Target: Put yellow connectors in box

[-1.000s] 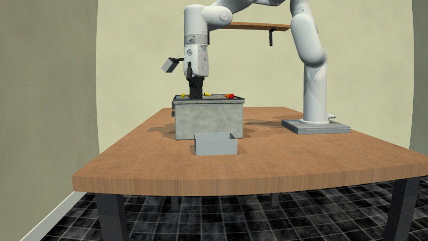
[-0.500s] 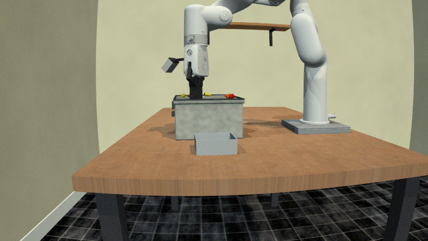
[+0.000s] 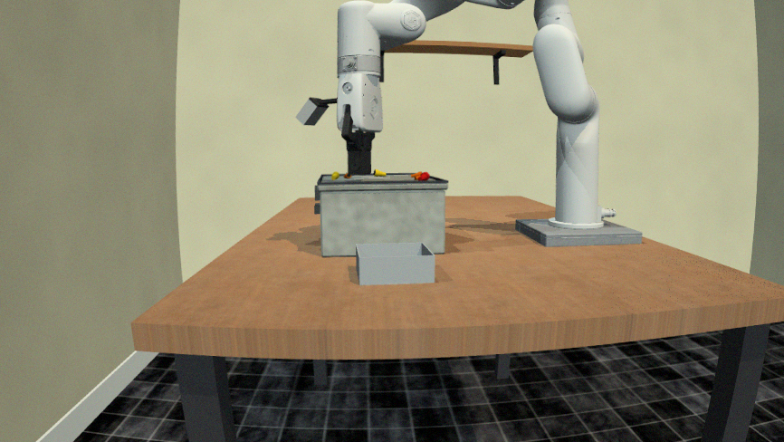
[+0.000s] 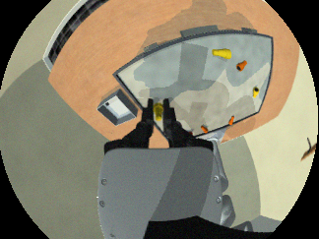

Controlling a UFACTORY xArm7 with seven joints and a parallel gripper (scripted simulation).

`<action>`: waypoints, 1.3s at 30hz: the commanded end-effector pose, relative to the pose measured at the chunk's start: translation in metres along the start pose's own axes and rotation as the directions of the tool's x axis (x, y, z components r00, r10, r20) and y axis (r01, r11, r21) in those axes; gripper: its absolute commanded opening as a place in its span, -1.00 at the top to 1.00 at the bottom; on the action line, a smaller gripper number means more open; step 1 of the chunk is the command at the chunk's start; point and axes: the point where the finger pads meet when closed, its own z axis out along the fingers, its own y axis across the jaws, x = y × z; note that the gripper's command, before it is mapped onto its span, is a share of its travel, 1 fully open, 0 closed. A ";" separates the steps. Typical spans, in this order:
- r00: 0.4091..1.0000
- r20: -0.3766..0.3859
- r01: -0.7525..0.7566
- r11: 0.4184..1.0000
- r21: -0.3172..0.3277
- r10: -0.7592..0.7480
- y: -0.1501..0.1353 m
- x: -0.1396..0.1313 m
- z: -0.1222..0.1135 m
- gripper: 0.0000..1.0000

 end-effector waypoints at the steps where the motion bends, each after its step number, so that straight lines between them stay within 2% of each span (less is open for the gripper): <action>1: 1.000 -0.004 0.000 1.000 0.003 0.000 -0.001 0.001 -0.019 0.97; 7: 1.000 -0.004 0.000 1.000 0.003 0.000 -0.001 0.001 -0.046 0.97; 11: 1.000 -0.004 0.000 1.000 0.003 0.000 -0.001 0.001 -0.054 0.97; 32: 1.000 -0.004 0.000 1.000 0.003 0.000 -0.009 -0.007 -0.056 0.97; 39: 1.000 -0.004 0.000 1.000 0.003 0.000 -0.043 -0.040 -0.056 0.97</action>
